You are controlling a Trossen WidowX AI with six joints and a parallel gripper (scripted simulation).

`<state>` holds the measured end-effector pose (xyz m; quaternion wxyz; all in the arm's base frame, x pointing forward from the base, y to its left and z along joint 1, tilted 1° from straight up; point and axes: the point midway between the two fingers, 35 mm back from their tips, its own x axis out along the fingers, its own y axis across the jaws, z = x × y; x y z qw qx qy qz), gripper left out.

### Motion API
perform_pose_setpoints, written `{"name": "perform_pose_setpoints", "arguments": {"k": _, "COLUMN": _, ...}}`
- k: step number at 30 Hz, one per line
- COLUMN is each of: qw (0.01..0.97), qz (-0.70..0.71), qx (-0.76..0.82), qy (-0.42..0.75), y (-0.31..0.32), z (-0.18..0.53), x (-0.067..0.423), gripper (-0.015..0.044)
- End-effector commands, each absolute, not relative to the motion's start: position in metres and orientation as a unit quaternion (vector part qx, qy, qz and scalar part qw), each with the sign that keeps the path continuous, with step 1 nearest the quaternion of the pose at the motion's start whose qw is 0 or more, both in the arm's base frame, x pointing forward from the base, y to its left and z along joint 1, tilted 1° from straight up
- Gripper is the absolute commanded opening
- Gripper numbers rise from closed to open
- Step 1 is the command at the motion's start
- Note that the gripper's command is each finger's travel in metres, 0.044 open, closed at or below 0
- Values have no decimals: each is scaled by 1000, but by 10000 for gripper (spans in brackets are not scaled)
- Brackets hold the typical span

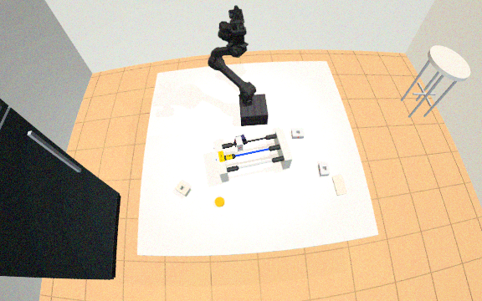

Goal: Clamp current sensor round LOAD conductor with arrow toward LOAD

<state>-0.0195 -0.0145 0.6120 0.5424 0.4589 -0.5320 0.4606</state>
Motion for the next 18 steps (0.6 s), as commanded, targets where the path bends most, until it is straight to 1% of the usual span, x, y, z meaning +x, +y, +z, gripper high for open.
{"name": "perform_pose_setpoints", "arguments": {"k": 1, "qw": 547, "qz": 458, "qx": 457, "qy": -531, "y": -13, "z": 612, "x": -17, "gripper": 26}}
{"name": "perform_pose_setpoints", "arguments": {"k": 3, "qw": 585, "qz": 439, "qx": 440, "qy": -521, "y": 1, "z": 609, "x": 0, "gripper": 79}}
{"name": "perform_pose_setpoints", "arguments": {"k": 9, "qw": 740, "qz": 343, "qx": 352, "qy": -458, "y": 46, "z": 581, "x": 86, "gripper": 236}}
{"name": "perform_pose_setpoints", "arguments": {"k": 16, "qw": 879, "qz": 222, "qx": 234, "qy": -351, "y": 64, "z": 519, "x": 186, "gripper": 420}}
{"name": "perform_pose_setpoints", "arguments": {"k": 17, "qw": 895, "qz": 204, "qx": 216, "qy": -333, "y": 63, "z": 508, "x": 199, "gripper": 440}}
{"name": "perform_pose_setpoints", "arguments": {"k": 18, "qw": 909, "qz": 187, "qx": 199, "qy": -314, "y": 62, "z": 497, "x": 211, "gripper": 440}}
